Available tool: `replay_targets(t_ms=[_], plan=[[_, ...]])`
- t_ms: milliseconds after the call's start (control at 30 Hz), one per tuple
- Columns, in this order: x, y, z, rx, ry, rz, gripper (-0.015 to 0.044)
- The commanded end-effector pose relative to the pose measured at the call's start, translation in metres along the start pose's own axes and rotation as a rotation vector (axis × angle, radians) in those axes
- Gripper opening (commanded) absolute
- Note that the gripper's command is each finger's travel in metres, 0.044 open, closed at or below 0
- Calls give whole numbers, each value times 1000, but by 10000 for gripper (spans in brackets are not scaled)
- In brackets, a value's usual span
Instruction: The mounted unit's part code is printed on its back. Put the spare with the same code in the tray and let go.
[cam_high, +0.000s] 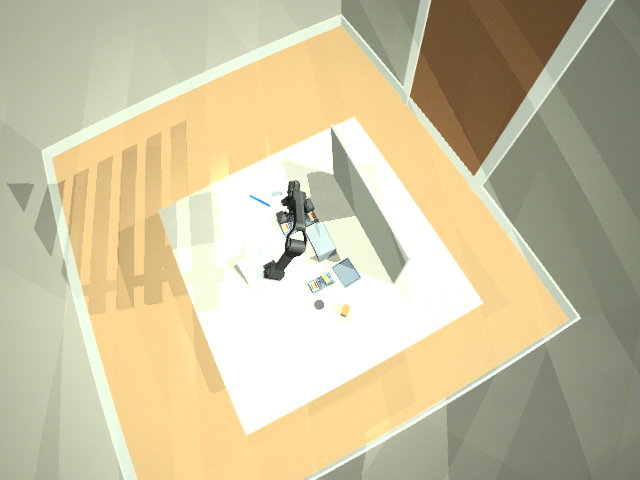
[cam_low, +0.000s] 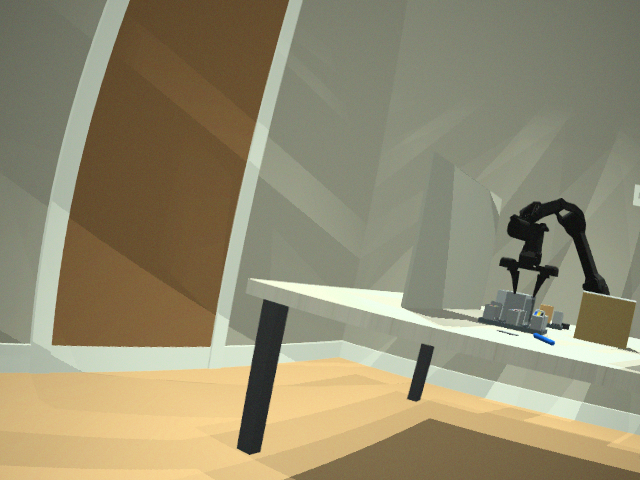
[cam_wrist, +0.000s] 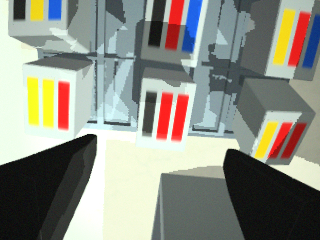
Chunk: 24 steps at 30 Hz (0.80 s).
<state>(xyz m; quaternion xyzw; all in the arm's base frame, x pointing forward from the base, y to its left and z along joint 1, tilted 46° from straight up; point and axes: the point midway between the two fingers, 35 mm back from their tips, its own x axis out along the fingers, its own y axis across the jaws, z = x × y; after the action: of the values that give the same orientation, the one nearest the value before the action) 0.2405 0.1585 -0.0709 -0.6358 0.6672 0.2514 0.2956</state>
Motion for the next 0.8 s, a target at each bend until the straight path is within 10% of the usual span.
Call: replay_targets(t_ms=[0, 767], plan=[[0, -3, 2, -2, -3, -7, 300], [35, -5, 4, -2, -3, -8, 300]])
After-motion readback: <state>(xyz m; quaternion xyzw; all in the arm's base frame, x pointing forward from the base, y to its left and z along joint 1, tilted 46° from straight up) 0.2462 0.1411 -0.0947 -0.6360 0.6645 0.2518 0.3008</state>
